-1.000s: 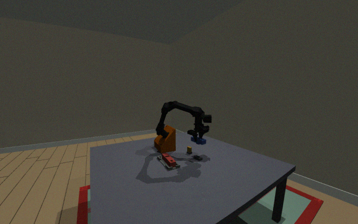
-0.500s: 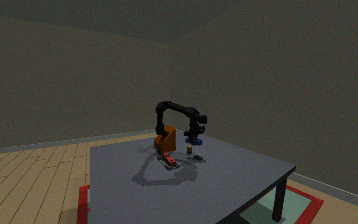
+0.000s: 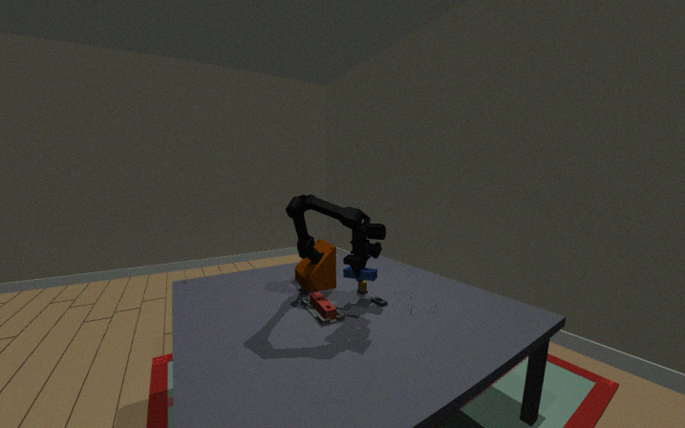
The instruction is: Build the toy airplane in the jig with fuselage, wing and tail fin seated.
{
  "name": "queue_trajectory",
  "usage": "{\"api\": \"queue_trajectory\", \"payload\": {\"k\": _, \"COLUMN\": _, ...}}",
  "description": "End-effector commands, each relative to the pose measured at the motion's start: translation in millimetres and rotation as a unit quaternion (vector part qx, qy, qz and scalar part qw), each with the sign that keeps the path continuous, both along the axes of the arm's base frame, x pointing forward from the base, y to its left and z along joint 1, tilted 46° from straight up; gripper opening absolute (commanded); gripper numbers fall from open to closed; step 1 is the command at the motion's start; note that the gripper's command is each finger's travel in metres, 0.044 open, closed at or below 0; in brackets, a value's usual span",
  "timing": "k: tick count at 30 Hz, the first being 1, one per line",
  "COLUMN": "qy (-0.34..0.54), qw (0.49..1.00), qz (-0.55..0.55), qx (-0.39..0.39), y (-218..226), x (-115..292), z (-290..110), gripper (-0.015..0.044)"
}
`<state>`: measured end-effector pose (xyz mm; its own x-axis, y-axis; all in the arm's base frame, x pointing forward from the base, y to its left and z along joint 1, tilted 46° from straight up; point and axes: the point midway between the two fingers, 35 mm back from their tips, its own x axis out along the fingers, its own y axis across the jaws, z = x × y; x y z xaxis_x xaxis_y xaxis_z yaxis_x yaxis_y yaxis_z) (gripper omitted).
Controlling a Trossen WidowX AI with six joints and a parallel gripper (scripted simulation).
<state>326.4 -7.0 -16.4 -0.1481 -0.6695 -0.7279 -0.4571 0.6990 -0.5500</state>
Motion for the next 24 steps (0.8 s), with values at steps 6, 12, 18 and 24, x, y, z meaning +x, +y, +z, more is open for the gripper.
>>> {"api": "queue_trajectory", "payload": {"k": 6, "qy": 0.049, "qw": 0.997, "qz": 0.055, "qx": 0.010, "y": -21.7, "x": -10.3, "z": 16.6, "gripper": 0.0000}}
{"api": "queue_trajectory", "payload": {"k": 12, "qy": 0.081, "qw": 0.992, "qz": 0.092, "qx": 0.016, "y": -34.3, "x": -18.1, "z": 26.2, "gripper": 0.0000}}
{"api": "queue_trajectory", "payload": {"k": 18, "qy": 0.114, "qw": 0.985, "qz": 0.128, "qx": 0.022, "y": -47.5, "x": -27.3, "z": 35.5, "gripper": 0.0000}}
{"api": "queue_trajectory", "payload": {"k": 24, "qy": 0.148, "qw": 0.975, "qz": 0.163, "qx": 0.028, "y": -61.2, "x": -38.0, "z": 44.6, "gripper": 0.0000}}
